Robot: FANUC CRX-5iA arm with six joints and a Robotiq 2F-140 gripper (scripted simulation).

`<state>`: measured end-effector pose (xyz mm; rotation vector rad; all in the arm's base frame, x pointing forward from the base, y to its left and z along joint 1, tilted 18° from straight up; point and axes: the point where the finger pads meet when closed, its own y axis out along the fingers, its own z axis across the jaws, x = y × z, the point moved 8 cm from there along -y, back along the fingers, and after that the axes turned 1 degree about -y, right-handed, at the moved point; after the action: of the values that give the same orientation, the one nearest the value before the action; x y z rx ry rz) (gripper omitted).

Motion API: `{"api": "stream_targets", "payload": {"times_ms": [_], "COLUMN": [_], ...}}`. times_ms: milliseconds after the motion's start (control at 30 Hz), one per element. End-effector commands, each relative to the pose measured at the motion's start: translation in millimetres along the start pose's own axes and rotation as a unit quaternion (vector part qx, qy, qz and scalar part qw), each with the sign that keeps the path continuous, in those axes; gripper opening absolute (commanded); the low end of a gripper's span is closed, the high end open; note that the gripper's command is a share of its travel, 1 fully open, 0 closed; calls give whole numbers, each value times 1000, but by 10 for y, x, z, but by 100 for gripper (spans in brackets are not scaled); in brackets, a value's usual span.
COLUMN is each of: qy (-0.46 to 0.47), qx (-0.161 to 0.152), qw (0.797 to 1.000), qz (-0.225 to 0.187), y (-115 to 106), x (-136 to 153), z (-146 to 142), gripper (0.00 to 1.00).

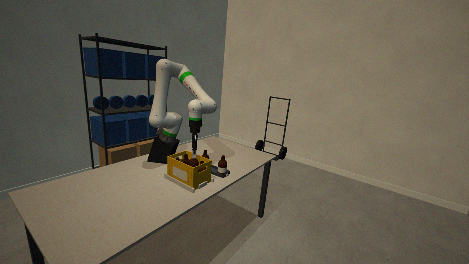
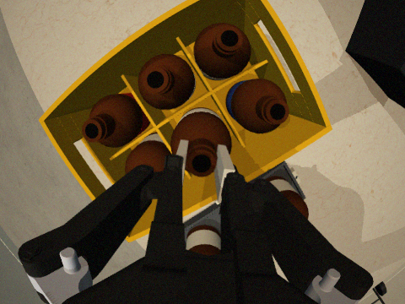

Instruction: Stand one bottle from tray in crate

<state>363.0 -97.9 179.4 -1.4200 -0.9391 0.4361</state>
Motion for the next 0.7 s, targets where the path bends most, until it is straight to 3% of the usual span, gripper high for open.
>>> {"api": "stream_targets", "payload": {"times_ms": [0, 667], "qy": [0, 0], "qx": [0, 0], "qw": [1000, 1000], "qz": [0, 0], "y": [24, 104], "x": [0, 0], "z": [-2, -2], "gripper": [0, 0]}}
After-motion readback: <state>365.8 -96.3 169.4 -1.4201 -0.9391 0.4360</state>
